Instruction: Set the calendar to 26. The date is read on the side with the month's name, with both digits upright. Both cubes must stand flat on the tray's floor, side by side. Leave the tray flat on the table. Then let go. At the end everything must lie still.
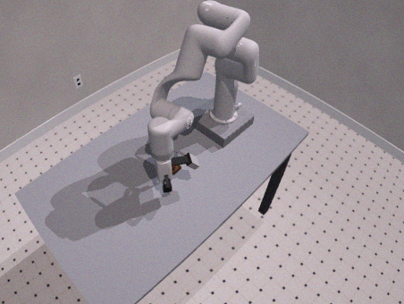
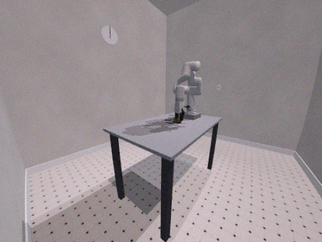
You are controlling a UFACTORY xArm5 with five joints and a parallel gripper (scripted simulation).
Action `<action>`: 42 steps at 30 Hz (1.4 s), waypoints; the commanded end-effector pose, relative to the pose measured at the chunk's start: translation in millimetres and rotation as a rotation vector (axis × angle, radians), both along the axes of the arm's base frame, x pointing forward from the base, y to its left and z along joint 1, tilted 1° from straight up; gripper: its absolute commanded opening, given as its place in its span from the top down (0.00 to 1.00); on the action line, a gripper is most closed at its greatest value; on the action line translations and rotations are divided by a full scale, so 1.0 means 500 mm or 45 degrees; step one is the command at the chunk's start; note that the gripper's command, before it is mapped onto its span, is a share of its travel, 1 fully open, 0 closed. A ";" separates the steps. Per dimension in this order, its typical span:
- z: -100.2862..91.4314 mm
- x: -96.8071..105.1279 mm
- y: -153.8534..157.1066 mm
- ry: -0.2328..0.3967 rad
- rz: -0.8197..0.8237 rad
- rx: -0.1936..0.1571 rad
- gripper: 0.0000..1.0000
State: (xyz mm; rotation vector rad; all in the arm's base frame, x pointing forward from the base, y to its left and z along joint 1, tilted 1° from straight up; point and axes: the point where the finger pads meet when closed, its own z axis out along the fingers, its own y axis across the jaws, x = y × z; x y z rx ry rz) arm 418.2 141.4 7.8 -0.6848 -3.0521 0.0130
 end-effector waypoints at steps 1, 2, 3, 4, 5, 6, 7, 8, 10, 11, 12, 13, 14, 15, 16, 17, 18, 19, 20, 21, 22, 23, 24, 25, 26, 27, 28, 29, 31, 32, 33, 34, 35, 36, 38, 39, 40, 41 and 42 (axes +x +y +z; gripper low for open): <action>0.002 0.015 -0.041 -0.005 -0.136 0.000 0.00; 0.002 0.016 -0.043 -0.005 -0.136 0.000 0.00; 0.002 0.016 -0.043 -0.005 -0.138 0.000 0.00; 0.002 0.016 -0.044 -0.005 -0.151 0.000 0.00; 0.002 0.017 -0.046 -0.005 -0.180 0.000 0.00; 0.002 0.018 -0.049 -0.005 -0.224 -0.001 0.00; 0.002 0.018 -0.049 -0.005 -0.224 -0.001 0.00; 0.002 0.018 -0.049 -0.005 -0.224 -0.001 0.00; 0.002 0.020 -0.057 -0.005 -0.336 -0.002 0.00; 0.002 0.021 -0.061 -0.006 -0.390 -0.003 0.00; 0.002 0.024 -0.070 -0.006 -0.421 -0.003 0.00; 0.002 0.029 -0.088 -0.006 -0.422 -0.003 0.00; 0.002 0.032 -0.095 -0.006 -0.422 -0.003 0.00; 0.002 0.032 -0.097 -0.006 -0.422 -0.003 0.00; 0.002 0.032 -0.097 -0.006 -0.424 -0.003 0.00; 0.002 0.032 -0.098 -0.006 -0.437 -0.003 0.00; 0.002 0.033 -0.100 -0.006 -0.466 -0.003 0.00; 0.002 0.034 -0.103 -0.006 -0.509 -0.004 0.00; 0.002 0.035 -0.107 -0.006 -0.563 -0.004 0.00; 0.002 0.036 -0.111 -0.006 -0.621 -0.005 0.00; 0.002 0.037 -0.115 -0.006 -0.675 -0.006 0.00; 0.002 0.040 -0.124 -0.006 -0.707 -0.006 0.00; 0.002 0.040 -0.124 -0.006 -0.707 -0.006 0.00; 0.002 0.040 -0.124 -0.006 -0.707 -0.006 0.00; 0.002 0.046 -0.142 -0.006 -0.707 -0.006 0.00; 0.002 0.048 -0.150 -0.006 -0.707 -0.006 0.00; 0.002 0.048 -0.151 -0.006 -0.707 -0.006 0.00; 0.002 0.048 -0.151 -0.006 -0.710 -0.006 0.00; 0.002 0.049 -0.154 -0.006 -0.751 -0.006 0.00; 0.002 0.050 -0.157 -0.006 -0.794 -0.007 0.00; 0.002 0.051 -0.161 -0.007 -0.848 -0.007 0.00; 0.002 0.052 -0.165 -0.007 -0.906 -0.008 0.00; 0.002 0.053 -0.169 -0.007 -0.960 -0.009 0.00; 0.002 0.056 -0.178 -0.007 -0.992 -0.009 0.00; 0.002 0.064 -0.204 -0.007 -0.993 -0.009 0.00; 0.002 0.065 -0.205 -0.007 -0.993 -0.009 0.00; 0.002 0.065 -0.205 -0.007 -0.995 -0.009 0.00; 0.002 0.065 -0.205 -0.007 -0.995 -0.009 0.00; 0.002 0.065 -0.205 -0.007 -0.995 -0.009 0.00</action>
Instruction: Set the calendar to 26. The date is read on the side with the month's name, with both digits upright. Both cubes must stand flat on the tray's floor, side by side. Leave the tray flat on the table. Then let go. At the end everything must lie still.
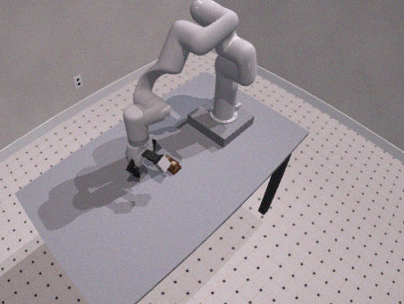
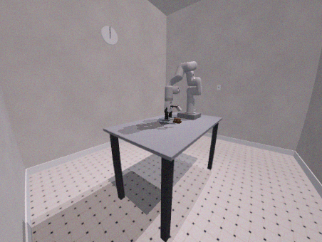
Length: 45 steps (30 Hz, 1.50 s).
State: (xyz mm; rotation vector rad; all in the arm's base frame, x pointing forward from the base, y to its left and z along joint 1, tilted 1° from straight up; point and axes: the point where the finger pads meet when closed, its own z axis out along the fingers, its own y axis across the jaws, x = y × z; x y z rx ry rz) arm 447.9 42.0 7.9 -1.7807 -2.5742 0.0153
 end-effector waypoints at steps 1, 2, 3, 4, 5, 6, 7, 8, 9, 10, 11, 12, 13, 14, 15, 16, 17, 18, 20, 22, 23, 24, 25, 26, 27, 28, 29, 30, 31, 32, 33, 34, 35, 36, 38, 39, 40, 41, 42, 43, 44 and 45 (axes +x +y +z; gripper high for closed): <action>0.002 0.006 -0.007 -0.004 -0.029 0.000 0.00; 0.002 0.006 -0.009 -0.004 -0.058 0.000 0.00; 0.002 0.007 -0.013 -0.004 -0.101 -0.001 0.00; 0.002 0.008 -0.016 -0.004 -0.154 -0.001 0.00; 0.002 0.009 -0.020 -0.004 -0.211 -0.002 0.00; 0.002 0.010 -0.024 -0.004 -0.265 -0.003 0.00; 0.002 0.013 -0.033 -0.004 -0.298 -0.003 0.00; 0.002 0.019 -0.051 -0.004 -0.300 -0.003 0.00; 0.002 0.021 -0.059 -0.004 -0.300 -0.003 0.00; 0.002 0.022 -0.061 -0.004 -0.300 -0.003 0.00; 0.002 0.022 -0.061 -0.004 -0.300 -0.003 0.00; 0.002 0.022 -0.061 -0.004 -0.300 -0.003 0.00; 0.002 0.022 -0.061 -0.004 -0.300 -0.003 0.00; 0.001 0.022 -0.061 -0.004 -0.300 -0.003 0.00; 0.000 0.022 -0.061 -0.004 -0.300 -0.003 0.00; 0.000 0.022 -0.061 -0.004 -0.300 -0.003 0.00; 0.000 0.022 -0.061 -0.004 -0.300 -0.003 0.00; -0.001 0.022 -0.061 -0.004 -0.300 -0.003 0.00; -0.003 0.022 -0.061 -0.004 -0.300 -0.003 0.00; -0.006 0.022 -0.061 -0.004 -0.300 -0.003 0.00; -0.007 0.022 -0.061 -0.004 -0.300 -0.003 0.00; -0.008 0.022 -0.061 -0.004 -0.300 -0.003 0.00; -0.009 0.022 -0.061 -0.004 -0.300 -0.003 0.00; -0.010 0.022 -0.061 -0.004 -0.300 -0.003 0.00; -0.011 0.022 -0.061 -0.004 -0.300 -0.003 0.00; -0.011 0.022 -0.061 -0.004 -0.300 -0.003 0.00; -0.011 0.022 -0.061 -0.004 -0.300 -0.003 0.00; -0.011 0.022 -0.061 -0.004 -0.300 -0.003 0.00; -0.011 0.022 -0.061 -0.004 -0.300 -0.003 0.00; -0.011 0.022 -0.061 -0.004 -0.300 -0.003 0.00; -0.011 0.022 -0.061 -0.004 -0.300 -0.003 0.00; -0.011 0.022 -0.061 -0.004 -0.300 -0.003 0.00; -0.011 0.022 -0.061 -0.004 -0.300 -0.003 0.00; -0.011 0.022 -0.061 -0.004 -0.300 -0.003 0.00; -0.011 0.022 -0.061 -0.004 -0.300 -0.003 0.00; -0.011 0.022 -0.061 -0.004 -0.300 -0.003 0.00; -0.011 0.022 -0.061 -0.004 -0.300 -0.003 0.00; -0.011 0.022 -0.061 -0.004 -0.300 -0.003 0.00; -0.011 0.022 -0.061 -0.004 -0.300 -0.003 0.00; -0.011 0.022 -0.061 -0.004 -0.300 -0.003 0.00; -0.011 0.022 -0.061 -0.004 -0.300 -0.003 0.00; -0.011 0.022 -0.061 -0.004 -0.300 -0.003 0.00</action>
